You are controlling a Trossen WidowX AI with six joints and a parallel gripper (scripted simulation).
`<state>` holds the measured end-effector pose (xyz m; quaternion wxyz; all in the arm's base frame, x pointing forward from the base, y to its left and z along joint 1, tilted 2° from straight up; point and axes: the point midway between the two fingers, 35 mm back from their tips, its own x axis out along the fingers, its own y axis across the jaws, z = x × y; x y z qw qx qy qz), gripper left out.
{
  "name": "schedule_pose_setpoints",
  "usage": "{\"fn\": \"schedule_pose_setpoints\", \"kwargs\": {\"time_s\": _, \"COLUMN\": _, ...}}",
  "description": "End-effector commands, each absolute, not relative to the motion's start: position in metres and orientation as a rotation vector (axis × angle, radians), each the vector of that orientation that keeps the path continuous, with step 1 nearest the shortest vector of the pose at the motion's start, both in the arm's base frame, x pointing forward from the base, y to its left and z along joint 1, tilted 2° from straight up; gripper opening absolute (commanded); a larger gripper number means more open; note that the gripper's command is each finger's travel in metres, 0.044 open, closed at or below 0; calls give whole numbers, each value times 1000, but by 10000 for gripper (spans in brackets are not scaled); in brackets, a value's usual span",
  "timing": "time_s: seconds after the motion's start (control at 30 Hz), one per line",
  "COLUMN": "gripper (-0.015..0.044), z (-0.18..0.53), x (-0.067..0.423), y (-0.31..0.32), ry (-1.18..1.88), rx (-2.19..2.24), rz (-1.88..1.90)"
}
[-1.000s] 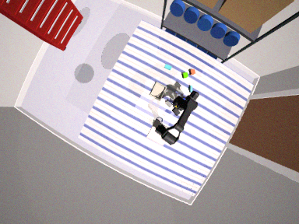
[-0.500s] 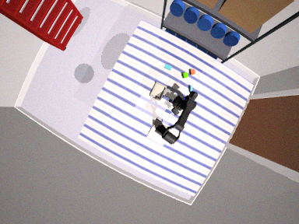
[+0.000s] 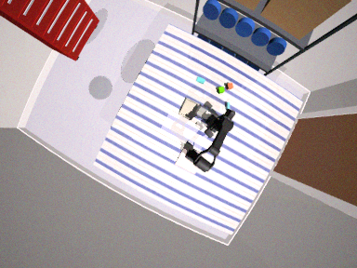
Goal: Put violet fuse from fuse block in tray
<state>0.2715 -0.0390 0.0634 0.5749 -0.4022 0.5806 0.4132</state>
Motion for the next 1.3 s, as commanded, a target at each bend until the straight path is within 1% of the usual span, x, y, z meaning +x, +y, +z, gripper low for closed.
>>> {"fn": "schedule_pose_setpoints", "kwargs": {"time_s": 0.0, "gripper": 73, "z": 63, "x": 272, "y": -38, "ry": 1356, "rx": -937, "rz": 967}}
{"fn": "schedule_pose_setpoints", "kwargs": {"time_s": 0.67, "gripper": 73, "z": 53, "x": 272, "y": -38, "ry": 1356, "rx": -937, "rz": 967}}
{"fn": "schedule_pose_setpoints", "kwargs": {"time_s": 1.03, "gripper": 0, "z": 54, "x": 271, "y": -39, "ry": 1360, "rx": -942, "rz": 968}}
{"fn": "schedule_pose_setpoints", "kwargs": {"time_s": 1.27, "gripper": 0, "z": 55, "x": 271, "y": -39, "ry": 1360, "rx": -942, "rz": 968}}
